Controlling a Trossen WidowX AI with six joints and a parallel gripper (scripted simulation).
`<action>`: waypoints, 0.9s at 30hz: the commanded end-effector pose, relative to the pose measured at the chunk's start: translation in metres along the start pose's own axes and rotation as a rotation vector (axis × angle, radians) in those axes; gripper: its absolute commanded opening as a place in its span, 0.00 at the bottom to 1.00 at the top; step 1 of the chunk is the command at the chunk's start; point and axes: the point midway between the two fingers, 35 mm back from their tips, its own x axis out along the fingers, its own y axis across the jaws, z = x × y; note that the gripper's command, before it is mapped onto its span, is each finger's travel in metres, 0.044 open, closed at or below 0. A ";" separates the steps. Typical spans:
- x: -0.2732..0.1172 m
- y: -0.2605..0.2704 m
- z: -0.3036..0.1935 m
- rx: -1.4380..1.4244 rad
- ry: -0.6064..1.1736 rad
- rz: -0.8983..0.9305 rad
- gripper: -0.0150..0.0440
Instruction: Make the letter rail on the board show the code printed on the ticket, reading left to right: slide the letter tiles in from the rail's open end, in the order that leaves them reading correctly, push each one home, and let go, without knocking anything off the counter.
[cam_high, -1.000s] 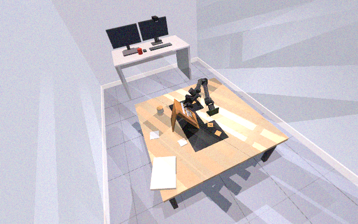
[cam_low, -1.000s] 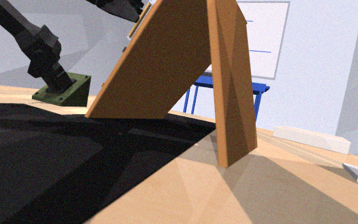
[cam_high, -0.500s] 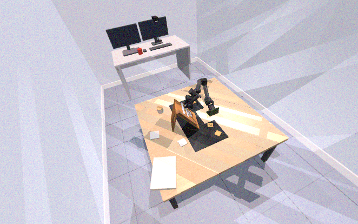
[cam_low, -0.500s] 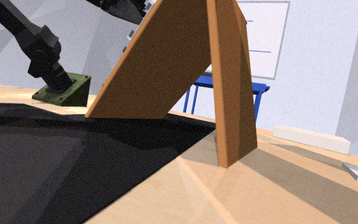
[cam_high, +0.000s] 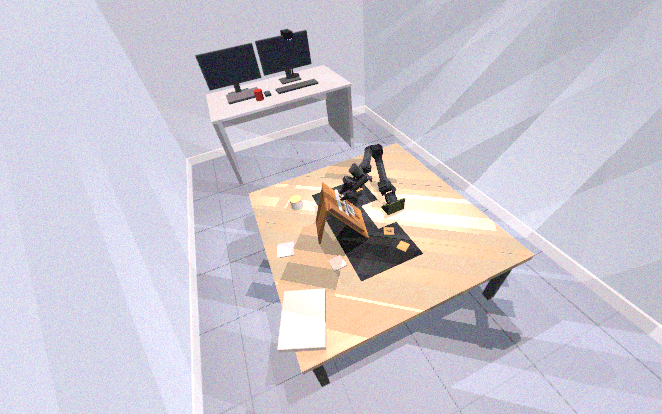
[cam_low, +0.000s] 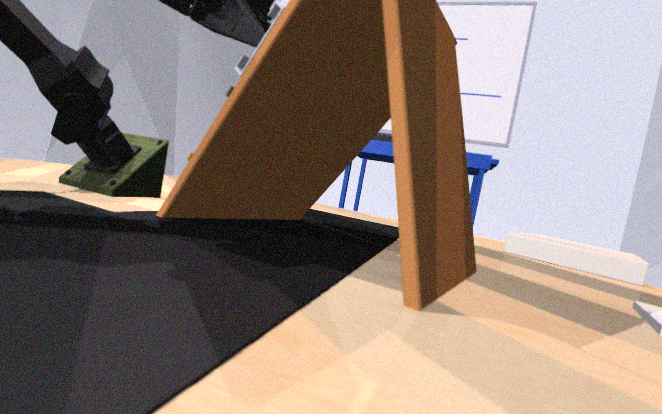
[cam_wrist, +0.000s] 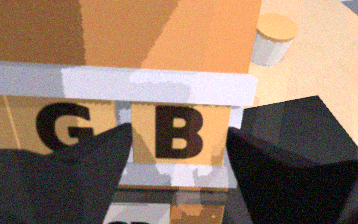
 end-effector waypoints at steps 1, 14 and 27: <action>0.000 0.000 0.000 0.001 0.000 0.000 0.61; -0.017 0.000 0.001 0.003 0.001 -0.003 0.75; -0.027 0.002 -0.003 0.003 0.002 -0.002 0.75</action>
